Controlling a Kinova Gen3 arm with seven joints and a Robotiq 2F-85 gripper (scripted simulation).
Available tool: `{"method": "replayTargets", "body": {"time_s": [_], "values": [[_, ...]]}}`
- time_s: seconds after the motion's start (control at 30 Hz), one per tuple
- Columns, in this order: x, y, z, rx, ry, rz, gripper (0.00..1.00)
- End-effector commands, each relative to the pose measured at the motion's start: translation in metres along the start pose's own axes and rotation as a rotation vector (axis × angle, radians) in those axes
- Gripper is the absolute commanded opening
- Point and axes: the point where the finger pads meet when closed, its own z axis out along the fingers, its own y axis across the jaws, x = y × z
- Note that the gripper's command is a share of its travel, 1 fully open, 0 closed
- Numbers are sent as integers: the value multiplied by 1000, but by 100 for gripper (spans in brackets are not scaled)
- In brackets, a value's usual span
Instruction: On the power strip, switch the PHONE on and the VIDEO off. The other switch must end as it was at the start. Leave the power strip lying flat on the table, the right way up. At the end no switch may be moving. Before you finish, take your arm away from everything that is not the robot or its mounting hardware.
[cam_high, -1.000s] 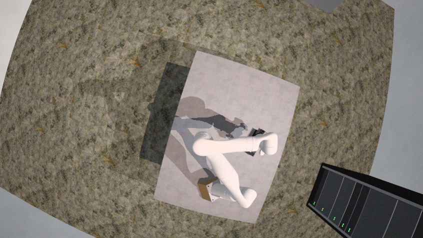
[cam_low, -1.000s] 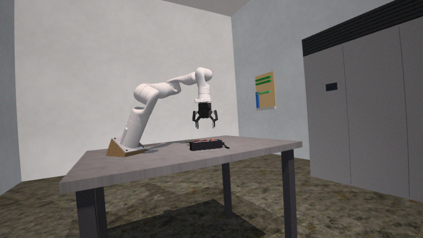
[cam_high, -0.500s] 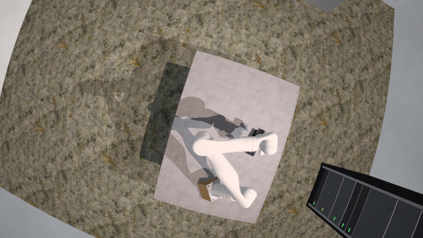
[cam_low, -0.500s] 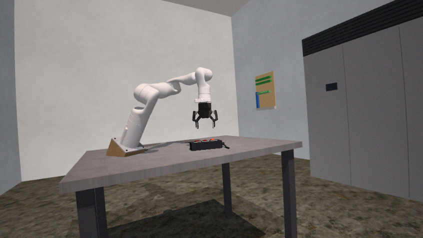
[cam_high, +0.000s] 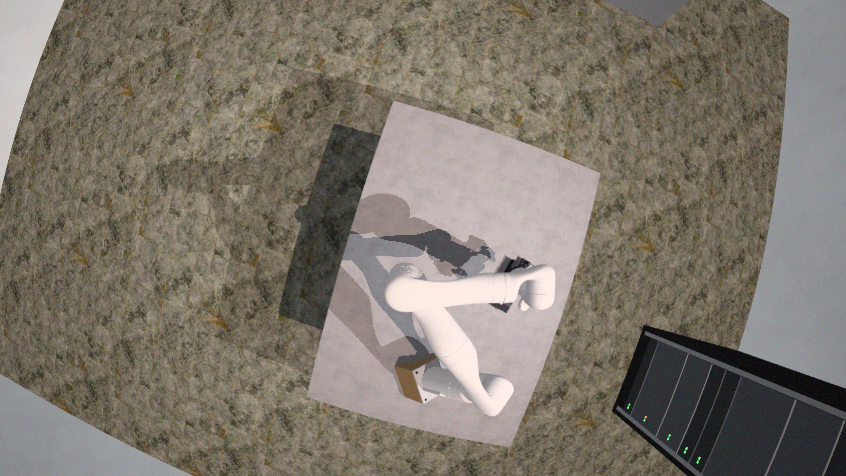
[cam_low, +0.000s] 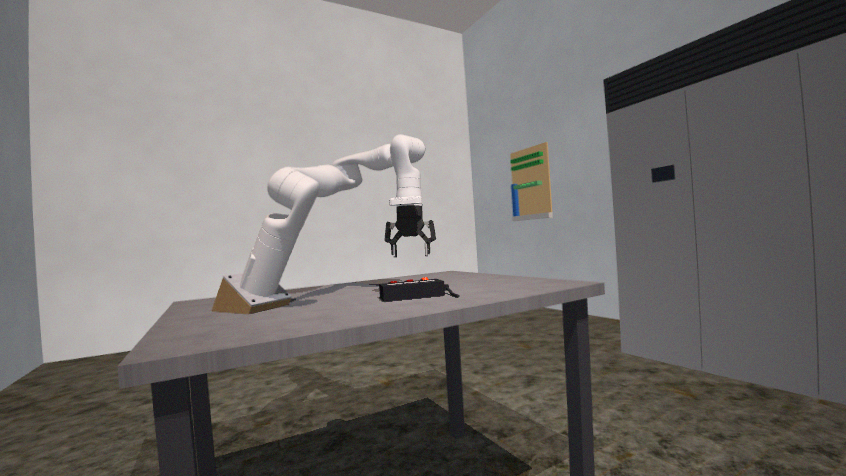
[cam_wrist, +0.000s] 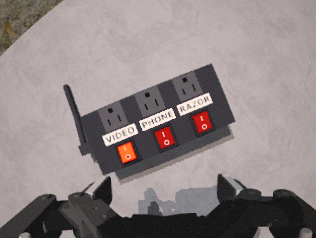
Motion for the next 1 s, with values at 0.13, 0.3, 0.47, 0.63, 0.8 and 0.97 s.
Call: {"method": "replayTargets", "body": {"time_s": [0.13,0.3,0.47,0.63,0.8,0.97], "values": [[0,0,0,1,-1,0,100],[0,0,0,1,-1,0,100],[0,0,0,1,-1,0,100],[3,-2,-4,2,-2,42,100],[16,-8,-15,4,-7,198,100],[32,-13,-28,8,-14,393,100]]}}
